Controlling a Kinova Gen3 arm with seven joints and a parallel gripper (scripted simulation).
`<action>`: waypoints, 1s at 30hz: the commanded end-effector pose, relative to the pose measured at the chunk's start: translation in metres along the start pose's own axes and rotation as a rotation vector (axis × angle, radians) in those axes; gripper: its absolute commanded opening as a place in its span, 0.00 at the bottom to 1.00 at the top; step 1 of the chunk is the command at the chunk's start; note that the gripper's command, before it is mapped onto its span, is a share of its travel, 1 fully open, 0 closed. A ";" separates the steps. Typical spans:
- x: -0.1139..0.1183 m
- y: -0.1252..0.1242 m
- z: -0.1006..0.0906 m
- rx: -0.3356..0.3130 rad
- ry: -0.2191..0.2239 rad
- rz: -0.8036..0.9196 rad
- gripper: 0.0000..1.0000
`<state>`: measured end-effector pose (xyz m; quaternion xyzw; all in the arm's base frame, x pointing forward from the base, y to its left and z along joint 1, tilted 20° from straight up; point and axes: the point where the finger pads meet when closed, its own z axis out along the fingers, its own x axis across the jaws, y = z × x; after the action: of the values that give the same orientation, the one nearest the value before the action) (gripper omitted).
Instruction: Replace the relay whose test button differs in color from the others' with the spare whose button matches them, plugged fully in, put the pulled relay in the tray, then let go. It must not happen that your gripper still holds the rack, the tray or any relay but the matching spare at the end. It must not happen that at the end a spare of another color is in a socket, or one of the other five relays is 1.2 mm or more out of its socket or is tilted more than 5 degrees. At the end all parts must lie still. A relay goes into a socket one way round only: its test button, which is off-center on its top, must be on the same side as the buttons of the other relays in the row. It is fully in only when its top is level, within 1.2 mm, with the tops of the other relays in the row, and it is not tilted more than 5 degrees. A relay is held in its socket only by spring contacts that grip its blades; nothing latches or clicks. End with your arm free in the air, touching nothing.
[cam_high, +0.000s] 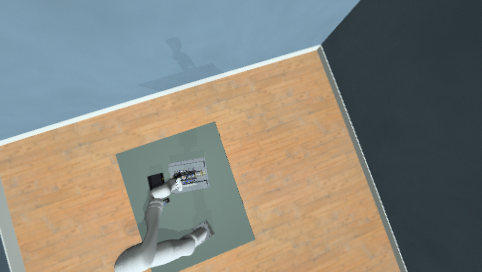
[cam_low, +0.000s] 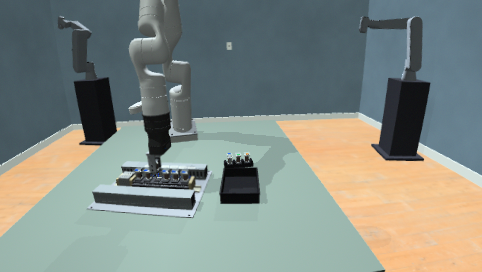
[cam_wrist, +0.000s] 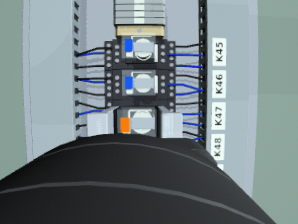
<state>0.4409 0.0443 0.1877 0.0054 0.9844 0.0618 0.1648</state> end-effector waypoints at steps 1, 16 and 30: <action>0.000 0.000 0.000 0.000 -0.001 0.000 0.00; 0.000 0.000 -0.040 0.000 -0.001 0.000 0.00; 0.001 0.000 -0.063 -0.001 0.008 -0.001 0.00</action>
<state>0.4179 0.0378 0.2412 0.0043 0.9857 0.0622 0.1566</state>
